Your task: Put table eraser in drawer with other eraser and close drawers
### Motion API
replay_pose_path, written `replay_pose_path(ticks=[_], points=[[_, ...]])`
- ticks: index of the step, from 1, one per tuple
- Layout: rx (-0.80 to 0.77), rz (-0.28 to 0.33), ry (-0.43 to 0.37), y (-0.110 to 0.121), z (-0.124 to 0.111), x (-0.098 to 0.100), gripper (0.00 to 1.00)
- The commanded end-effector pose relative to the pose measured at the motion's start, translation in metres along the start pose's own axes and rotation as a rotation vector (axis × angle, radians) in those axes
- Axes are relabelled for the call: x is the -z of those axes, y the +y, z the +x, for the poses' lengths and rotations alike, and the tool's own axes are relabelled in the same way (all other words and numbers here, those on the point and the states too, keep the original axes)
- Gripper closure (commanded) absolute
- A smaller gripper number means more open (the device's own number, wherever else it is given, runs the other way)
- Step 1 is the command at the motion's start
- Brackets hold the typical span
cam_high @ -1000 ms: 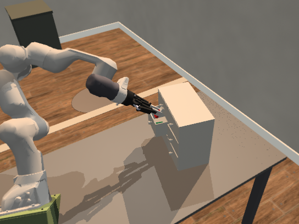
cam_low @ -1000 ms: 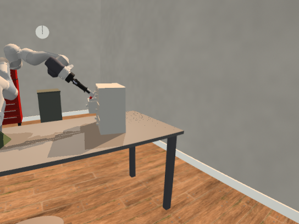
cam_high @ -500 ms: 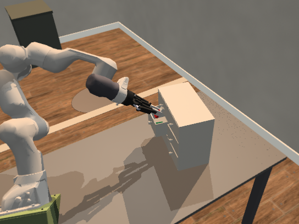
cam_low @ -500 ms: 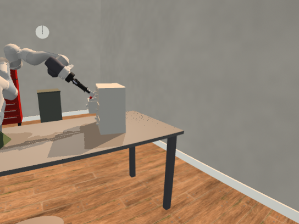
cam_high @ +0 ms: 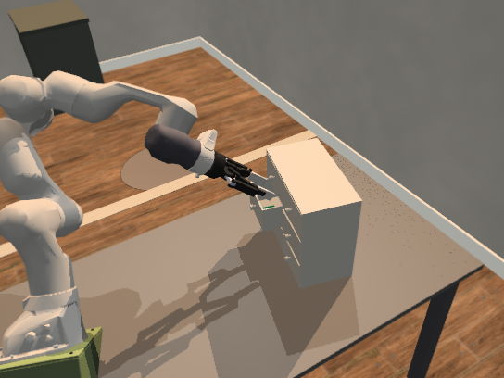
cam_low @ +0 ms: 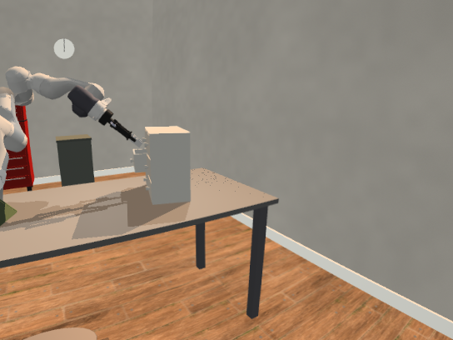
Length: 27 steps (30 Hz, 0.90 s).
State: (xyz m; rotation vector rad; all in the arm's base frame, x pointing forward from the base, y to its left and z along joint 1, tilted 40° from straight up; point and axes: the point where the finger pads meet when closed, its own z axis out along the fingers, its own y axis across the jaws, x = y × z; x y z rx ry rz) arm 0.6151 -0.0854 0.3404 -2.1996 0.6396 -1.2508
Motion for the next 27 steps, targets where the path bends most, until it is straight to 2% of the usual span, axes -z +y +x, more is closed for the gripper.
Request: replay_pose_path(ticks=[1,15,27], points=[[0.001,-0.001,0.003,0.000,0.002,0.001,0.00],[0.001,-0.001,0.003,0.000,0.001,0.003,0.00],[0.001,-0.001,0.003,0.000,-0.019,0.029,0.00]])
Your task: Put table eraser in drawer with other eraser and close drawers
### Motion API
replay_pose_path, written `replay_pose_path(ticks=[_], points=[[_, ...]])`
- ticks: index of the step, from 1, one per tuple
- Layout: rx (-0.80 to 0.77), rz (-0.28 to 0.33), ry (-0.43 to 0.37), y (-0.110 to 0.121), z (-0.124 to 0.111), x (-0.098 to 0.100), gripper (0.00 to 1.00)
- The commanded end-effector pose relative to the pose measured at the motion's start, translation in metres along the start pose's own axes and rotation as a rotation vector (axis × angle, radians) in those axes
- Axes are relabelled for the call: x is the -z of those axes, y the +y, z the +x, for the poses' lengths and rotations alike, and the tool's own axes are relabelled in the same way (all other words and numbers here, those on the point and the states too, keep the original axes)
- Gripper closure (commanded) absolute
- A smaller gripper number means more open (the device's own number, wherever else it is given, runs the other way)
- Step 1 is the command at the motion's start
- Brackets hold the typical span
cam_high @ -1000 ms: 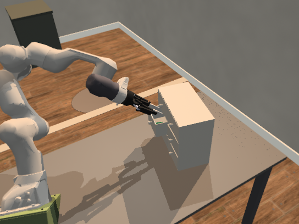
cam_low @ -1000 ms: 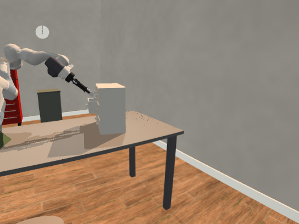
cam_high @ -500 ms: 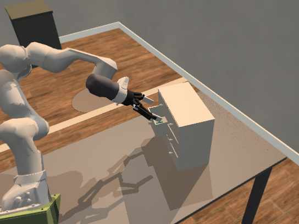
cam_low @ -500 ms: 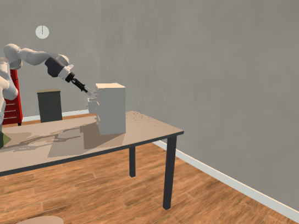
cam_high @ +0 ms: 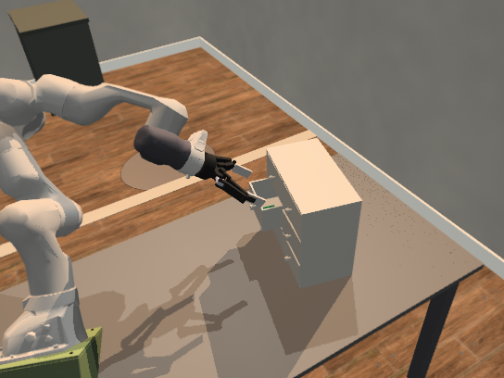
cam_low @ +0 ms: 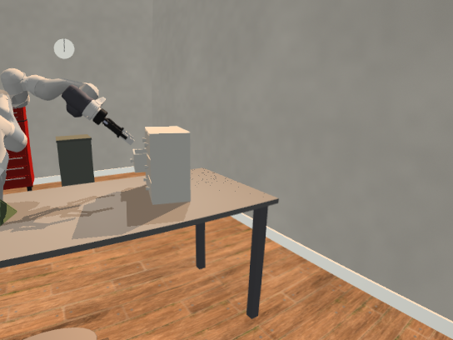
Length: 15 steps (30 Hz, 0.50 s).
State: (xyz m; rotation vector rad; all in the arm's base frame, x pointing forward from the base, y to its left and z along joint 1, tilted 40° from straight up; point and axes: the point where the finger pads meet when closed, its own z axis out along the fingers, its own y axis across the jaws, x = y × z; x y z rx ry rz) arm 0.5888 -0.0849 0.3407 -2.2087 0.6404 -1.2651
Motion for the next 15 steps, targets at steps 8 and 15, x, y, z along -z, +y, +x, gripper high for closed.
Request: replay_pose_path(ticks=[8,15], points=[[-0.009,0.009,-0.005,-0.003,-0.036,0.046,0.00],[-0.009,0.009,-0.005,-0.003,-0.054,0.071,0.00]])
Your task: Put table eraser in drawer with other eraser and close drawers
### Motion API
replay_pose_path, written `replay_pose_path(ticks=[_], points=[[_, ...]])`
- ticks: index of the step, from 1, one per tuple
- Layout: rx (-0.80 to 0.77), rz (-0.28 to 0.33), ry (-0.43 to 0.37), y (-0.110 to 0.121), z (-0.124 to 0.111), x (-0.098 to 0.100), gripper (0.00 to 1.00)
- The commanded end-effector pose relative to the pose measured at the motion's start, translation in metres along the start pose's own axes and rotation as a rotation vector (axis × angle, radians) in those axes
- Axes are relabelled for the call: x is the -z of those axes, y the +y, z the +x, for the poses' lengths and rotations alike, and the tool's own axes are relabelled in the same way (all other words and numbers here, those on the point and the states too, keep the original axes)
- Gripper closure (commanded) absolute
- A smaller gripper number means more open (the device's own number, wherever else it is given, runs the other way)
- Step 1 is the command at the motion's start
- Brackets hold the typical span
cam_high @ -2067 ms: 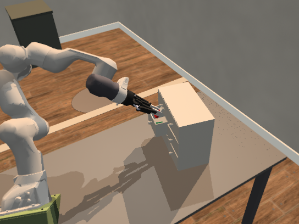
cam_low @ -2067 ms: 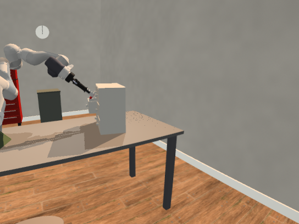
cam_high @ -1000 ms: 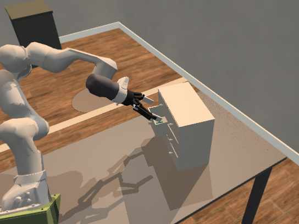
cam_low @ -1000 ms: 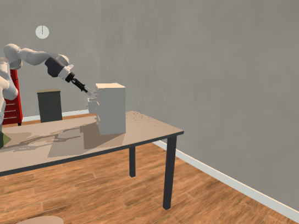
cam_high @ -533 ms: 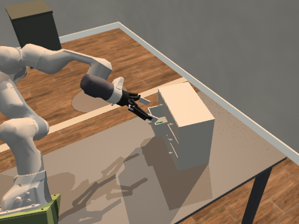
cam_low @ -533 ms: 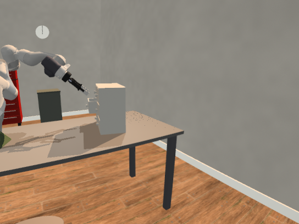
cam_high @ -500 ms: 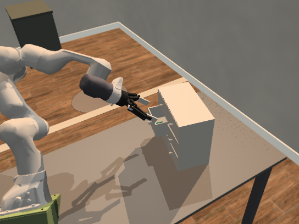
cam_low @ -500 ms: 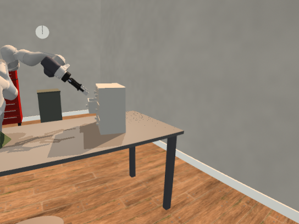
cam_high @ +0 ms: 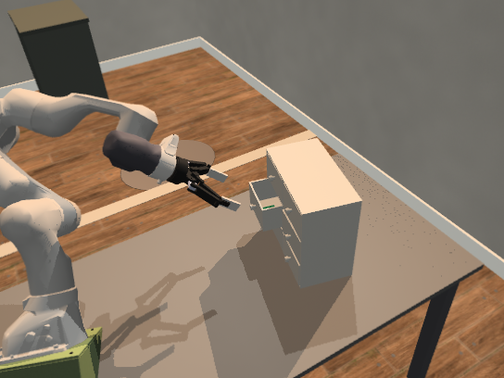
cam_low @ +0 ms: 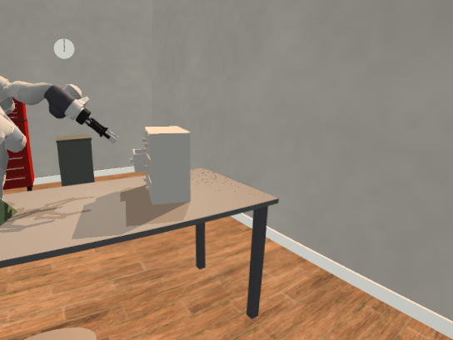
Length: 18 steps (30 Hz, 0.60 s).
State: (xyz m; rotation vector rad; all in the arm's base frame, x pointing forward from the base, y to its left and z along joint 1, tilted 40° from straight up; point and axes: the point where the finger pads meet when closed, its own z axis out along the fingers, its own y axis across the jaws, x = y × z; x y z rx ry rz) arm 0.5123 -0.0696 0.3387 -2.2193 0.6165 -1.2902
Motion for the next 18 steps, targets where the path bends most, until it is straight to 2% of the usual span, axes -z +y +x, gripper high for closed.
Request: replay_pose_path(ticks=[1,10,18], points=[[-0.036,0.009,-0.015,-0.004,-0.012,0.012,0.00],[-0.036,0.009,-0.015,-0.005,-0.034,0.043,0.00],[-0.036,0.009,-0.015,-0.005,-0.041,0.052,0.00]])
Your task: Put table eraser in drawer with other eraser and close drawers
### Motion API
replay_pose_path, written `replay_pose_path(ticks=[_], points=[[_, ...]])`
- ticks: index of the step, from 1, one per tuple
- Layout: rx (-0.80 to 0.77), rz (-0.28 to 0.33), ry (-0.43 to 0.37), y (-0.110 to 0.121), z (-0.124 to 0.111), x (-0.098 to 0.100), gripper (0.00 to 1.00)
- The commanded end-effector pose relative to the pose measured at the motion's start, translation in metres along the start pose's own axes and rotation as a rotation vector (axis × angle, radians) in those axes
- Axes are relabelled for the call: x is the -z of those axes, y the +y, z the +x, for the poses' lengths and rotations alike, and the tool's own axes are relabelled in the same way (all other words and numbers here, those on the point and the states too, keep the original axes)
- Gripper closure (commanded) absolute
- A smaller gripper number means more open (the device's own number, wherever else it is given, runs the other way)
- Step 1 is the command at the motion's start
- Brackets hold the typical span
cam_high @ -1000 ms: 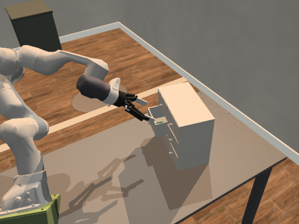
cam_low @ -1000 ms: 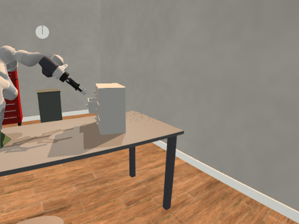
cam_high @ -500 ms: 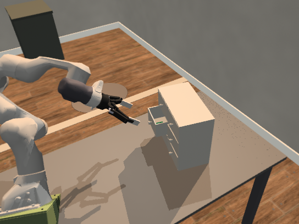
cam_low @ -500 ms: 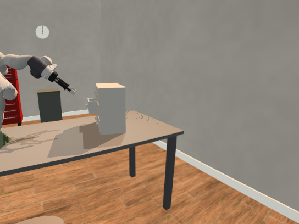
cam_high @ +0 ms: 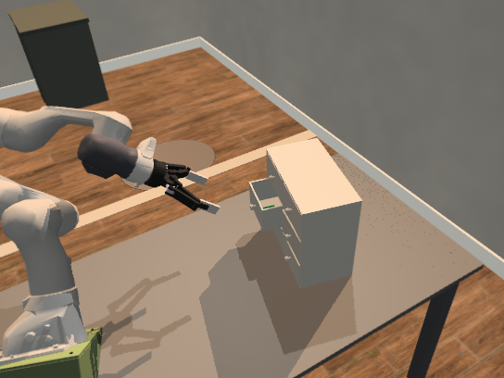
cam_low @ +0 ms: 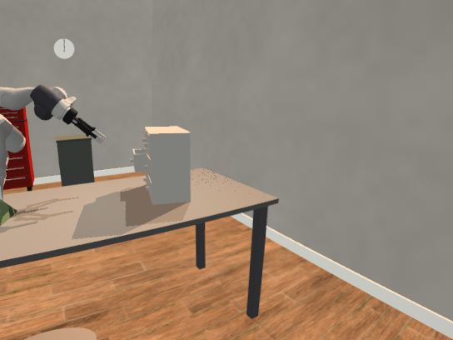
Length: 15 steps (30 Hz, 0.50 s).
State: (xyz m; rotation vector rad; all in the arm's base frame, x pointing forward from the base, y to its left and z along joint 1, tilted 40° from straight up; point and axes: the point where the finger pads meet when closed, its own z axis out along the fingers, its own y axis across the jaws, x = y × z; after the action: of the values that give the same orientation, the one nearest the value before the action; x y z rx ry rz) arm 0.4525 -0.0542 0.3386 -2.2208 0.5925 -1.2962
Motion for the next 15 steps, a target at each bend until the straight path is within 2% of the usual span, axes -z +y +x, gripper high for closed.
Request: replay_pose_path(ticks=[1,15], points=[[-0.051,-0.001,-0.013,-0.0011,-0.0052,0.0034,0.00],[-0.051,0.000,-0.021,-0.0013,-0.0061,0.0053,0.00]])
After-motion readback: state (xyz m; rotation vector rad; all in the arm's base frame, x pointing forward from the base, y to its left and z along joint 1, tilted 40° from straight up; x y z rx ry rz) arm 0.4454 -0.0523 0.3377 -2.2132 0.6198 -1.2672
